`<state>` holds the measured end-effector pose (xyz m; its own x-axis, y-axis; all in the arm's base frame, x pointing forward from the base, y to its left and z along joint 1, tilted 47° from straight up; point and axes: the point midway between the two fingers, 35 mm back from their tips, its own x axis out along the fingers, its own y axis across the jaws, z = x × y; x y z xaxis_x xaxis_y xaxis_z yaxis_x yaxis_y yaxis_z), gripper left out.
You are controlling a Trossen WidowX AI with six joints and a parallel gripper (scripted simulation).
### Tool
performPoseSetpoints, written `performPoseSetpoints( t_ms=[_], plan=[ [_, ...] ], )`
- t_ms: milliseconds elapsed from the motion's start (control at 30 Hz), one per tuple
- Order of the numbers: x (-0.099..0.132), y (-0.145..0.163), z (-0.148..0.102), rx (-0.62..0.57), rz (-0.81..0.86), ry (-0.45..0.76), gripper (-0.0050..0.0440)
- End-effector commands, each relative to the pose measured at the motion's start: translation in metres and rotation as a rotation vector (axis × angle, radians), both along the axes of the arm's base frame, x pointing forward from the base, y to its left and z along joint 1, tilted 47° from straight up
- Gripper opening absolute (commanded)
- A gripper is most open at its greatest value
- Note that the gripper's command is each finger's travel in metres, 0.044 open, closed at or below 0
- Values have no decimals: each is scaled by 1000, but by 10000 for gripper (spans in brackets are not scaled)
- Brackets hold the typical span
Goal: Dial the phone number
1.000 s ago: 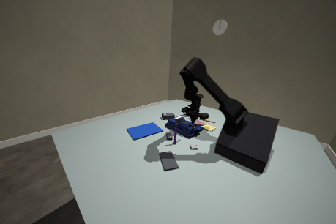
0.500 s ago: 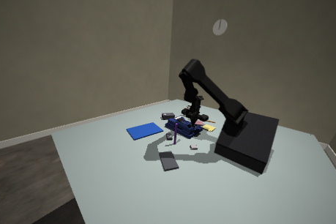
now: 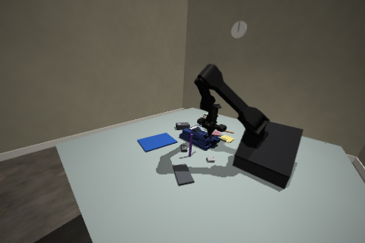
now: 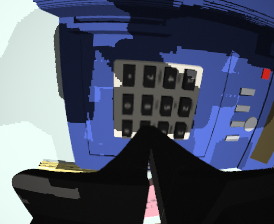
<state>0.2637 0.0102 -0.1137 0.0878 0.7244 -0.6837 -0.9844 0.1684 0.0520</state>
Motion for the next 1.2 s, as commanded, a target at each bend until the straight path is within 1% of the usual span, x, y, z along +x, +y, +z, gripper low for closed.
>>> performPoseSetpoints(
  t_ms=[0,1167],
  plan=[
    [-1,2,-1,4,1,6,-50],
    [-1,3,-2,4,1,6,-50]
  ],
)
